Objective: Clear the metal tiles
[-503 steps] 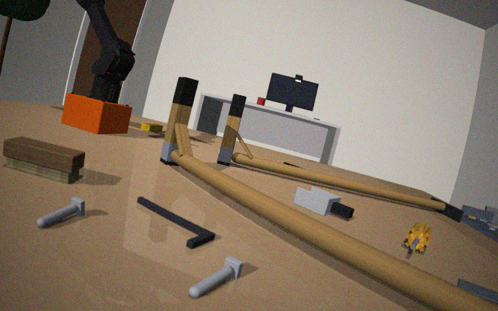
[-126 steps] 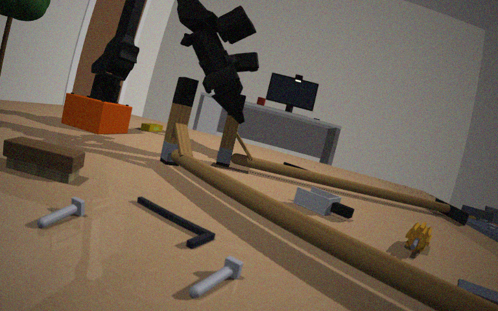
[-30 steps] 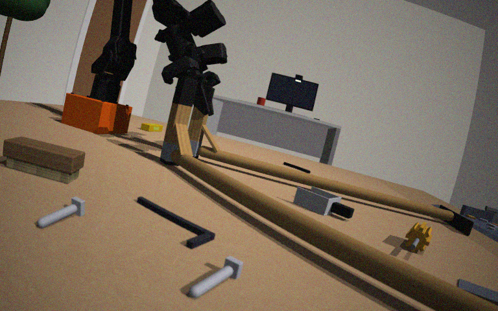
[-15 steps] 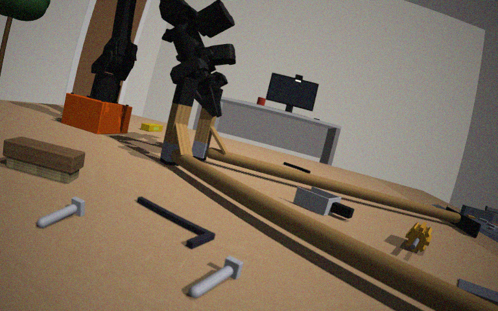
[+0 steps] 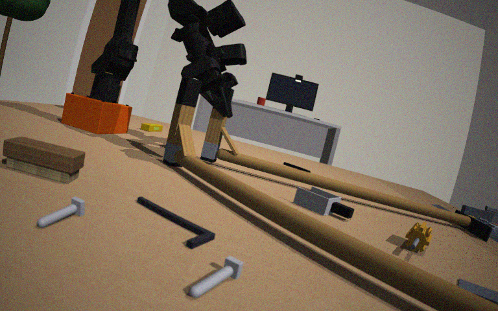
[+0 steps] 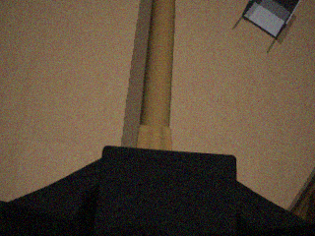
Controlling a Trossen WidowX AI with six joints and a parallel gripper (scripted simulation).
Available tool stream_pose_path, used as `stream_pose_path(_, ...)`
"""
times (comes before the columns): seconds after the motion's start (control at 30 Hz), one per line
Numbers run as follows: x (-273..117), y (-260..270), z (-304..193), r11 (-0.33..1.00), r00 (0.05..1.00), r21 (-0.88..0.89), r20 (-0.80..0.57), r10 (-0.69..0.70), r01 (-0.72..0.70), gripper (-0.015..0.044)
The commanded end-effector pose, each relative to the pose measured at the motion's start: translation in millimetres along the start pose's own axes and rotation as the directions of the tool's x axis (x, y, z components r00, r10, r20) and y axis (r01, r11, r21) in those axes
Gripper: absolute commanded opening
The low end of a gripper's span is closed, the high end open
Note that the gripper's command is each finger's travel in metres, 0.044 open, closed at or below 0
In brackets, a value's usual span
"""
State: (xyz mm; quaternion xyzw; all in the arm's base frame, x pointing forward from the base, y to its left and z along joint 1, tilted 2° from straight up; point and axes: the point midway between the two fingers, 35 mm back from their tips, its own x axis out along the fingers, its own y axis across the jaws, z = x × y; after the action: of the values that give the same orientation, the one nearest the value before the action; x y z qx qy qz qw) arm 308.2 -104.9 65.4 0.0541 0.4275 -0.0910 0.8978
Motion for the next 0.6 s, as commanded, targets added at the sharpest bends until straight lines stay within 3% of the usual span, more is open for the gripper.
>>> stream_pose_path(0.0,4,1,13,1.000,1.000,-0.004,0.020,0.008,-0.008,0.0000)
stream_pose_path(0.57,21,6,34,1.000,1.000,-0.002,0.023,0.008,-0.008,0.0000)
